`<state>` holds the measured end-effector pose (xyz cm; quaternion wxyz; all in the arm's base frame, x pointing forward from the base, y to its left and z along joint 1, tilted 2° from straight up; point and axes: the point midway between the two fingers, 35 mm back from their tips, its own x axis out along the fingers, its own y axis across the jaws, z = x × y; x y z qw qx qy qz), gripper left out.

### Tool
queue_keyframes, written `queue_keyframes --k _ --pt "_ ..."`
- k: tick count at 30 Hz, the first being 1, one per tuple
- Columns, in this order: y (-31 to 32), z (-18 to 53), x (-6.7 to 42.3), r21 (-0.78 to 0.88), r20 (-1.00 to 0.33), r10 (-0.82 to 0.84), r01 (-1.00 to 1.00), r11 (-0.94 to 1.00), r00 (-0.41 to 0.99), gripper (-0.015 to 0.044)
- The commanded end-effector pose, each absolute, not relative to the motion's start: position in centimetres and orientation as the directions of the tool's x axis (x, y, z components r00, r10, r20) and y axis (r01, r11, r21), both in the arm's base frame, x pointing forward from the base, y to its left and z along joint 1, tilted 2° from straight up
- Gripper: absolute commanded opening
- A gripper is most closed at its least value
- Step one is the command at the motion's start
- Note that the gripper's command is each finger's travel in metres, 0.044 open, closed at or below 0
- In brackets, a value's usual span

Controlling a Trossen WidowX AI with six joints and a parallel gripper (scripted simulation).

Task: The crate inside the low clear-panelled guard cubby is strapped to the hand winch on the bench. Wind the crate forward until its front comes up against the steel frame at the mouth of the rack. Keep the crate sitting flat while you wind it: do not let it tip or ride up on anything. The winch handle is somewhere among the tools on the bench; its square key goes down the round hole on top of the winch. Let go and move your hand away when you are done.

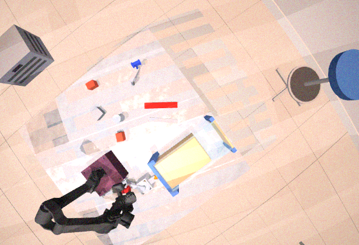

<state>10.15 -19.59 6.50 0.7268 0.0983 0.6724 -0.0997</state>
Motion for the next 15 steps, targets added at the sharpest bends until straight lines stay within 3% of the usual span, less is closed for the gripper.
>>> queue_keyframes --k 1,9,15 --pt "-19.6 6.7 10.1 0.01 -0.997 -0.011 0.277 0.961 0.074 0.044" --pt "-19.4 12.8 9.8 0.009 -0.997 -0.013 0.277 0.961 0.076 0.044" --pt "-19.3 13.0 9.8 0.009 -0.997 -0.013 0.277 0.961 0.076 0.044"
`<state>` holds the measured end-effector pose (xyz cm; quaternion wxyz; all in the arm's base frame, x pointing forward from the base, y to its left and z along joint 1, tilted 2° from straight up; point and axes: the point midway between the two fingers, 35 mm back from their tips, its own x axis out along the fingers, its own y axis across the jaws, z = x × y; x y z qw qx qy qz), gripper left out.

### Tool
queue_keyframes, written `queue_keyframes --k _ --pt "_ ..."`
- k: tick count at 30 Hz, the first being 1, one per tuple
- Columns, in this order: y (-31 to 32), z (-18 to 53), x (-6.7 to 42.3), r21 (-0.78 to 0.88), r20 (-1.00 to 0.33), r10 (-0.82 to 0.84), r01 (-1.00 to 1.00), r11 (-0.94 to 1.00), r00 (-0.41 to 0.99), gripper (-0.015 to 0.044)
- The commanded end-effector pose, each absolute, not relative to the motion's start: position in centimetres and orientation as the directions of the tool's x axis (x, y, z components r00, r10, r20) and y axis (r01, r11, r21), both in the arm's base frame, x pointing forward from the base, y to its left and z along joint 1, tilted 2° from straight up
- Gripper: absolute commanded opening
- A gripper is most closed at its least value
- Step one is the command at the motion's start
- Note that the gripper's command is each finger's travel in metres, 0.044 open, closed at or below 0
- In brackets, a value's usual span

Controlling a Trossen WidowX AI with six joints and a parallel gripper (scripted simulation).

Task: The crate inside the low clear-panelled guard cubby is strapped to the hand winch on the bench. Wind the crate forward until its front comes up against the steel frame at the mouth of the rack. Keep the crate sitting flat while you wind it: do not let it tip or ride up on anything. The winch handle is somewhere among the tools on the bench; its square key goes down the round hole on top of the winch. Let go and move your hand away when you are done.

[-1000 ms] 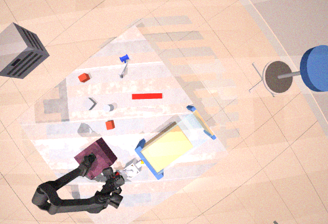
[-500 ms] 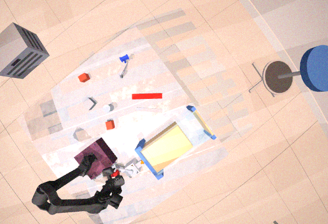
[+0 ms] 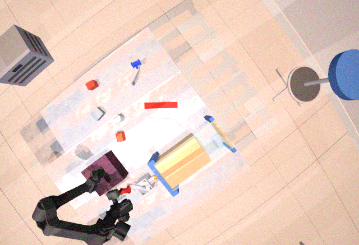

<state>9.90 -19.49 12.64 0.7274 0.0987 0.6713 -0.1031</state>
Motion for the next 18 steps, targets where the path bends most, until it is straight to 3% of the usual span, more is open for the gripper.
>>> queue_keyframes --k 1,13,18 --pt "-19.2 13.2 9.7 0.009 -0.997 -0.013 0.277 0.961 0.076 0.044" --pt "-15.5 19.7 7.6 0.011 -0.997 -0.009 0.277 0.961 0.074 0.044" --pt "-19.5 20.3 10.9 -0.004 -0.997 -0.024 0.282 0.959 0.07 0.044"
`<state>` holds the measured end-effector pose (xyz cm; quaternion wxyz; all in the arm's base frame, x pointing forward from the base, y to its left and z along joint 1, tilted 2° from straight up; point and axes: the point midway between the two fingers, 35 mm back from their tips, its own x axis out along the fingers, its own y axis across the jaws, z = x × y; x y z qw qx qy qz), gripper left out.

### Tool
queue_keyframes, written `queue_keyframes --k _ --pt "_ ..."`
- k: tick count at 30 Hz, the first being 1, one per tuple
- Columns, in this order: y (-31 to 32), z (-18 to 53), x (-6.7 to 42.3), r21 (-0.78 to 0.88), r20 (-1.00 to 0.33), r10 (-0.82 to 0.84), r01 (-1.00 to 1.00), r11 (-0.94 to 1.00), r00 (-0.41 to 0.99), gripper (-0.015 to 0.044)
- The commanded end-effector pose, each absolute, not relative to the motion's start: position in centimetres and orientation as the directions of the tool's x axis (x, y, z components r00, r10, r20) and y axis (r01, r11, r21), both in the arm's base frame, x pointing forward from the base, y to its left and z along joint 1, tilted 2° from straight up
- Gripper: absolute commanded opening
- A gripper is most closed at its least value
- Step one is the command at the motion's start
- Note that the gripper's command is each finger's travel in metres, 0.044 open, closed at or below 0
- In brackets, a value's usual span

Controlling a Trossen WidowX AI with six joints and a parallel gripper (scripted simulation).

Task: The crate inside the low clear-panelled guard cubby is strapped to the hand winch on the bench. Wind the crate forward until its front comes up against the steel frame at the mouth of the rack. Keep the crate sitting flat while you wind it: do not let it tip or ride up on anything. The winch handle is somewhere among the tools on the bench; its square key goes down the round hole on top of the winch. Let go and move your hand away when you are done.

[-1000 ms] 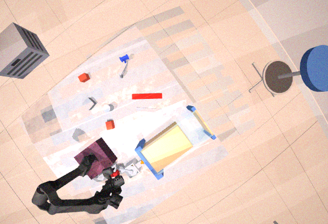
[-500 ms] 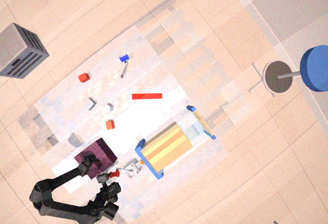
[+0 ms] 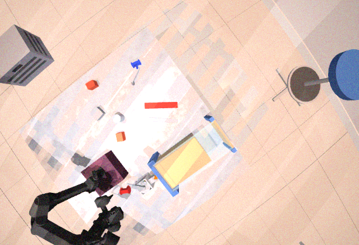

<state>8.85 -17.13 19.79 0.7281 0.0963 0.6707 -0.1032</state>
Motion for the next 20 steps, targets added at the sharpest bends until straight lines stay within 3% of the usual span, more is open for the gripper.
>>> queue_keyframes --k 1,8,20 --pt "-20.5 20.4 11.8 -0.006 -0.997 -0.026 0.282 0.959 0.068 0.044" --pt "-25.8 20.2 18.8 -0.02 -0.998 -0.038 0.283 0.959 0.058 0.044" --pt "-25.9 20.2 19.0 -0.021 -0.998 -0.039 0.283 0.959 0.058 0.044"
